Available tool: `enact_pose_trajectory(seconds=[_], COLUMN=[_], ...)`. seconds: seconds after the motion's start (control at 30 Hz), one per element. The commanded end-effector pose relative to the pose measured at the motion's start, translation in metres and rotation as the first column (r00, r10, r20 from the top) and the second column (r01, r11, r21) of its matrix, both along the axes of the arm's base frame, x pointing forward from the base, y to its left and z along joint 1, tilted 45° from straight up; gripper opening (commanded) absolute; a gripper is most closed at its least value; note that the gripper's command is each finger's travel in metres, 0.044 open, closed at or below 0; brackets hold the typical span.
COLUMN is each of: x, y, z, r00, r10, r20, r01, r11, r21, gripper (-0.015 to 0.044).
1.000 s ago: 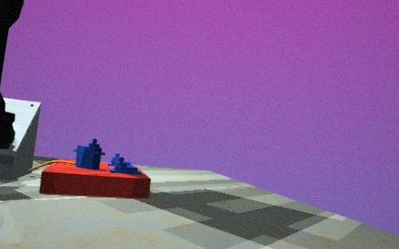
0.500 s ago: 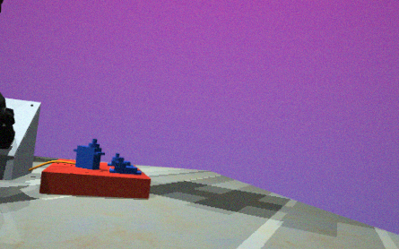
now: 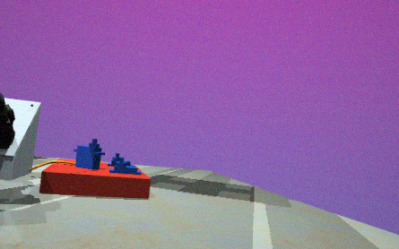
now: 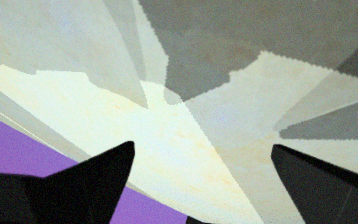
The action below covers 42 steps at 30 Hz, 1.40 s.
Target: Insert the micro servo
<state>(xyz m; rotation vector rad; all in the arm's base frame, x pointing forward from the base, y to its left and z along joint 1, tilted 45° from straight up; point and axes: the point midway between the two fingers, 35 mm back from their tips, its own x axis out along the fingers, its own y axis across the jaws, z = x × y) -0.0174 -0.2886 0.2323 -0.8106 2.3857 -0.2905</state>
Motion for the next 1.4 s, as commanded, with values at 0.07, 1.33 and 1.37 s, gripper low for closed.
enact_pose_trajectory(seconds=[0.07, 1.33, 1.37], x=[0.044, 0.254, 0.257], y=[-0.004, 0.153, 0.159], z=[-0.005, -0.117, -0.119], r00=[0.990, 0.470, 0.449], r10=[0.137, 0.883, 0.893], r20=[0.031, -0.005, -0.005], r01=[-0.137, -0.718, -0.718], r11=[0.991, 0.386, 0.365], r21=[0.005, 0.580, 0.593], gripper=[0.0440, 0.0440, 0.0440])
